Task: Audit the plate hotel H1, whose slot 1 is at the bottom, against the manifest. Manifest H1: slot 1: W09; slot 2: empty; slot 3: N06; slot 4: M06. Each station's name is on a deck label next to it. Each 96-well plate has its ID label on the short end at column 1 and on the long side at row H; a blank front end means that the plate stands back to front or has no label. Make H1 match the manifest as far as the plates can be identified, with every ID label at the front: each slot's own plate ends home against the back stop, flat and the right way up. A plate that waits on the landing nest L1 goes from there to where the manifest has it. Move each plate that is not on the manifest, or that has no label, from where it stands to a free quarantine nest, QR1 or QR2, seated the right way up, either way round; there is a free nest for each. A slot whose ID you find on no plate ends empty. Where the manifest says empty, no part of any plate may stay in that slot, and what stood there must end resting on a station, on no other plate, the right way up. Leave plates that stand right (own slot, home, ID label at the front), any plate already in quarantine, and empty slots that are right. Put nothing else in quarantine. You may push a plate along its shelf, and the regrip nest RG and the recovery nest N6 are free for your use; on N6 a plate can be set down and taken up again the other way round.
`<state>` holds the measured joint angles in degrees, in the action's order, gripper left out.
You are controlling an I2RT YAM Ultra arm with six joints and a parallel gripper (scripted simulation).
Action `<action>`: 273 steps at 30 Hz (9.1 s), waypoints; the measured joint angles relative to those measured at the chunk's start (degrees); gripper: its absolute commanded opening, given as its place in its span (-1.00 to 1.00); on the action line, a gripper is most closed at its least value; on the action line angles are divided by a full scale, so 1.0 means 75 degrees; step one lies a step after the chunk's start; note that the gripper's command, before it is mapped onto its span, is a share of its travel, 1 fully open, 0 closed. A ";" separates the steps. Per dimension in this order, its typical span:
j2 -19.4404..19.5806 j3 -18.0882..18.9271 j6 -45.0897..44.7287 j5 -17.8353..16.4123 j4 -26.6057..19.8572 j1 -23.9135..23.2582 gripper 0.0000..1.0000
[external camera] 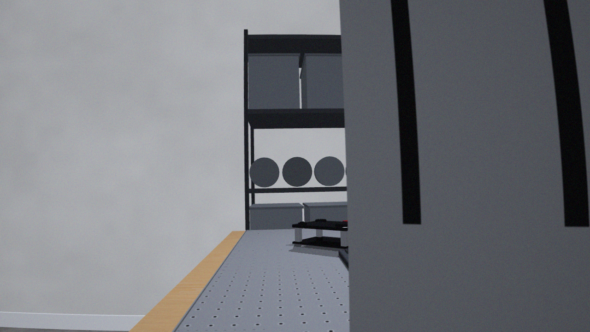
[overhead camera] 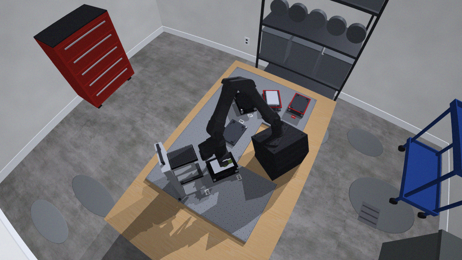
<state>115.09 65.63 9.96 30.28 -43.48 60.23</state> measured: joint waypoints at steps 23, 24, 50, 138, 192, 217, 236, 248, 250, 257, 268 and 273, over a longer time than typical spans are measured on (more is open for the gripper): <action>0.0015 0.0003 -0.0070 0.0003 0.0187 0.0000 1.00; 0.0015 0.0003 -0.0070 0.0003 0.0187 0.0000 1.00; 0.0344 -0.0254 -0.0408 0.0006 0.0968 -0.0297 1.00; 0.0825 -0.0548 -0.0790 -0.0044 0.1923 -0.0632 0.70; 0.0093 -0.0099 -0.0154 -0.0041 0.0393 -0.0085 0.70; -0.0475 0.0629 0.0443 -0.0041 -0.1052 0.0490 0.70; -0.0729 0.1486 0.1014 -0.0076 -0.2483 0.0965 0.70; -0.0746 0.1874 0.1297 -0.0099 -0.3112 0.1157 0.70; -0.0804 0.1877 0.1346 -0.0099 -0.3144 0.1107 0.70; -0.1195 0.1629 0.1655 -0.0099 -0.3177 0.0764 0.70; -0.1851 0.1361 0.2232 -0.0055 -0.3177 0.0143 0.70; -0.2055 0.1256 0.2460 -0.0055 -0.3177 -0.0070 0.70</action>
<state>99.68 75.05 28.40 29.87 -67.31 59.70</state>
